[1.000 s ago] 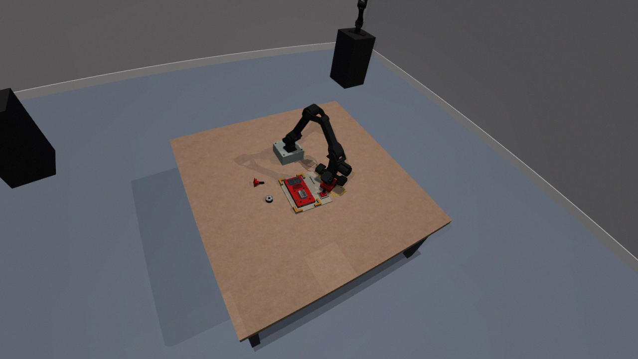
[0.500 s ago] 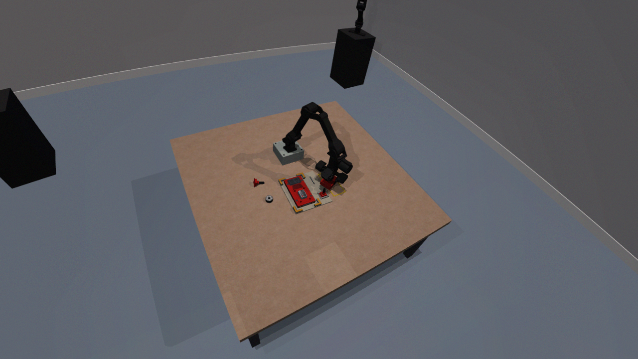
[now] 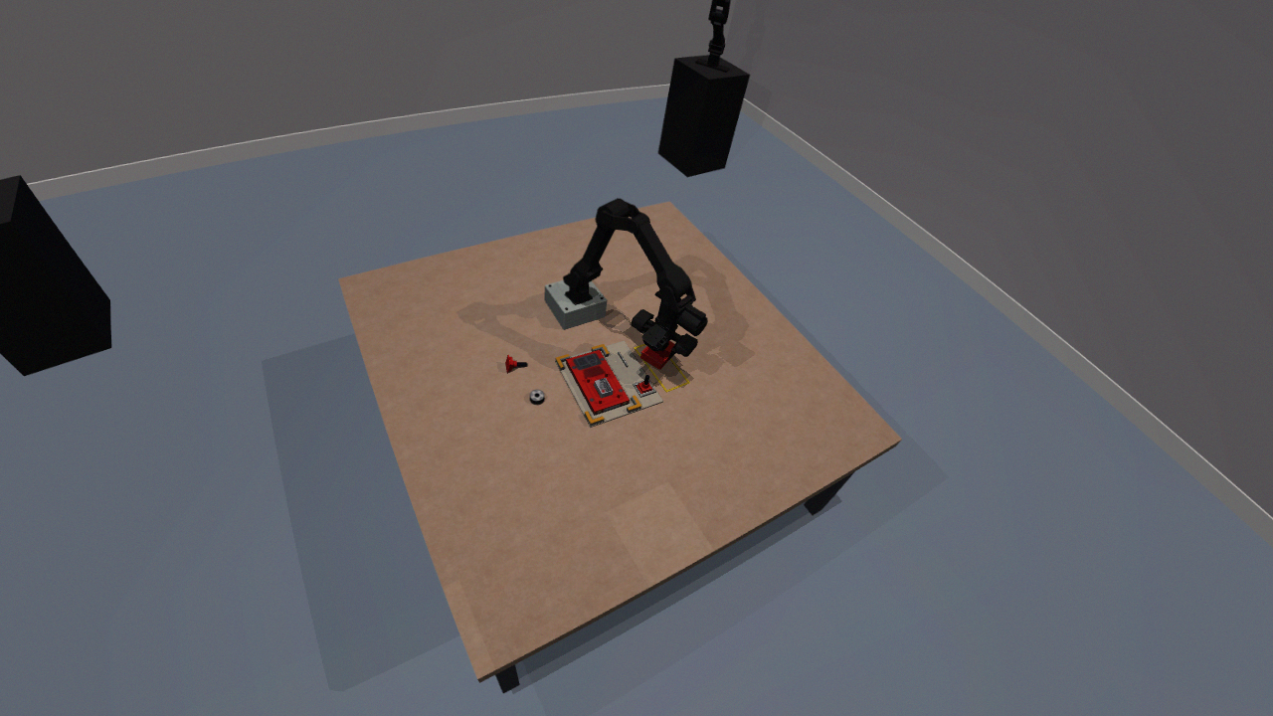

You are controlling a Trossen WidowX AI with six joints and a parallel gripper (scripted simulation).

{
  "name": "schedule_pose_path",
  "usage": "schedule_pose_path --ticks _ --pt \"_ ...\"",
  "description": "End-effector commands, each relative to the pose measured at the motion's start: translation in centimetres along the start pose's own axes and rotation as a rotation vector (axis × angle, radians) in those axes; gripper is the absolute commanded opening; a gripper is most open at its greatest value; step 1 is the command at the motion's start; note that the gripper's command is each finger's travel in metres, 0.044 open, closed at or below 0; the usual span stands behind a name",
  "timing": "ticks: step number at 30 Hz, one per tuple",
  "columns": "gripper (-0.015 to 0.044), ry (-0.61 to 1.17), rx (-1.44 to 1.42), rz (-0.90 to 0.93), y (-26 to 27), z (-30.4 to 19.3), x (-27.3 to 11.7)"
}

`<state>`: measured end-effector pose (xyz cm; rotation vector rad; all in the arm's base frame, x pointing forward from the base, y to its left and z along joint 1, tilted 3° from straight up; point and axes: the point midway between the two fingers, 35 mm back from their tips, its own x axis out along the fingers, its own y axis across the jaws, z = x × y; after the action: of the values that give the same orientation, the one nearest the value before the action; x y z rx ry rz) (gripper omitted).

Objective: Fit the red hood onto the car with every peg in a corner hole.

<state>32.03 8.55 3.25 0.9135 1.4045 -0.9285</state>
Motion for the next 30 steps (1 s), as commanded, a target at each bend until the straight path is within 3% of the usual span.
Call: schedule_pose_path --ticks 1,15,30 --pt "0.0000 -0.002 -0.003 0.011 0.2 0.0 -1.2" --pt "0.0000 0.000 -0.001 0.002 0.0 0.0 -2.5" --pt "0.0000 -0.002 -0.180 -0.001 -0.7 3.9 -2.6"
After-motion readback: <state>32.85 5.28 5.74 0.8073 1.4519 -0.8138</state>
